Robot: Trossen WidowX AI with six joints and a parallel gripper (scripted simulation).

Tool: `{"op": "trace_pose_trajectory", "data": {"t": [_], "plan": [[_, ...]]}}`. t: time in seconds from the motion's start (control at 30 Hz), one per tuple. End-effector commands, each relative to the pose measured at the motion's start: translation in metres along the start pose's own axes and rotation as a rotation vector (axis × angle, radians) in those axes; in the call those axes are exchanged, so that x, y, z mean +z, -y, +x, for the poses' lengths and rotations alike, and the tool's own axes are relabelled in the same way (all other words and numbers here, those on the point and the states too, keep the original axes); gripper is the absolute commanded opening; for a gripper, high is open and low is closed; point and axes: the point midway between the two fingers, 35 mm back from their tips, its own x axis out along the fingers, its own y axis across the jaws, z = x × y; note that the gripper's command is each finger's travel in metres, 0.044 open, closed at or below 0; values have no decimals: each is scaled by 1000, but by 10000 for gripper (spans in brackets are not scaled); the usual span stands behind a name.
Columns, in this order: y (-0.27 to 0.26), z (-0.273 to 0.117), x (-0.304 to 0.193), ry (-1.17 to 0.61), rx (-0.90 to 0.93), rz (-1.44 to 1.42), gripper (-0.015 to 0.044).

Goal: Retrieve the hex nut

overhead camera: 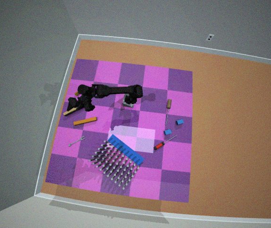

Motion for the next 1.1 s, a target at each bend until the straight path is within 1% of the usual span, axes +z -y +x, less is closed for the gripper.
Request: {"op": "trace_pose_trajectory", "data": {"t": [0.0, 0.13, 0.3, 0.47, 0.63, 0.87, 1.07], "plan": [[-9, 17, 69, 37, 12, 107, 440], [-28, 29, 142, 87, 30, 225, 440], [-63, 31, 227, 157, 62, 380, 440], [-109, 20, 303, 234, 114, 545, 440], [-162, -4, 367, 314, 192, 721, 440], [-240, -52, 431, 411, 354, 975, 440], [-248, -57, 435, 418, 373, 1000, 440]]}}
